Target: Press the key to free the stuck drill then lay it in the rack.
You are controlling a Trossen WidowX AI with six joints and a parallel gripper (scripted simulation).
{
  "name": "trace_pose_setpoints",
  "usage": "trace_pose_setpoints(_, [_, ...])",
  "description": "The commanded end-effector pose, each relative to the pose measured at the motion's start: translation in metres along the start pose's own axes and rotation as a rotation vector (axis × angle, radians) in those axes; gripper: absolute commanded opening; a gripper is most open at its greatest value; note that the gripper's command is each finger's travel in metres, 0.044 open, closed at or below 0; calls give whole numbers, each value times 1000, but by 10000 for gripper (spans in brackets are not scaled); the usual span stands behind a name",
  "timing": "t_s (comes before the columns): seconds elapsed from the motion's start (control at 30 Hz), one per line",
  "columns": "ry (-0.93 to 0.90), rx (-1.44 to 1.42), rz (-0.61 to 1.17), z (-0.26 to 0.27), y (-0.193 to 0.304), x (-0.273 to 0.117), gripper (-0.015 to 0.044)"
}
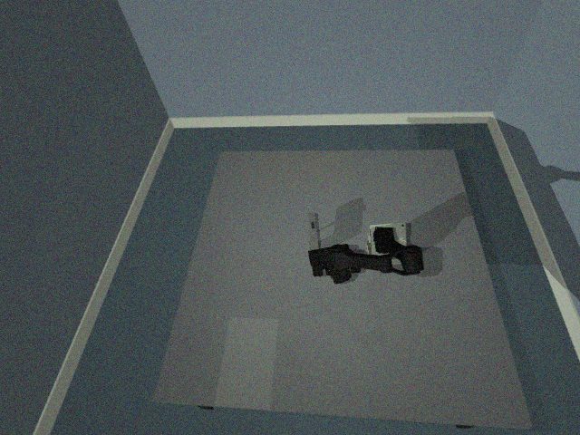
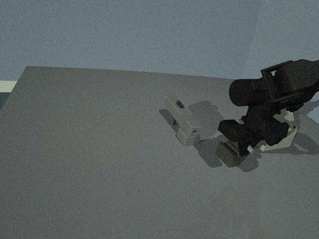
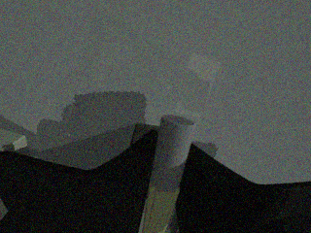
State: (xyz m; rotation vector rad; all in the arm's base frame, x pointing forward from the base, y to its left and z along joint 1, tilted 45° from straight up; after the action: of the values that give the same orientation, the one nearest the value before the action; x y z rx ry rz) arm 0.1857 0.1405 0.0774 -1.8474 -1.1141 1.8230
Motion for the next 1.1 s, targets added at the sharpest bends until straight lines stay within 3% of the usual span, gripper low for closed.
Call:
trace_pose_setpoints(0.0, [-1, 6, 2, 1, 0, 7, 0])
trace_pose_setpoints(1.07, [-1, 7, -1, 2, 0, 47, 0])
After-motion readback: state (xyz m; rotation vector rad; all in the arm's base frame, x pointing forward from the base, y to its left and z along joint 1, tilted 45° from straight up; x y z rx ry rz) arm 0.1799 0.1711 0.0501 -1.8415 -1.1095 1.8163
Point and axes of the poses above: the point midway between the two fingers, 35 mm back from their tips, its own x axis out along the fingers, its own z axis across the jaws, y = z × x, the point moved 3 cm from there along -x, back along the fingers, and after that the axes turned 9 degrees about -x, right-handed, at the moved point
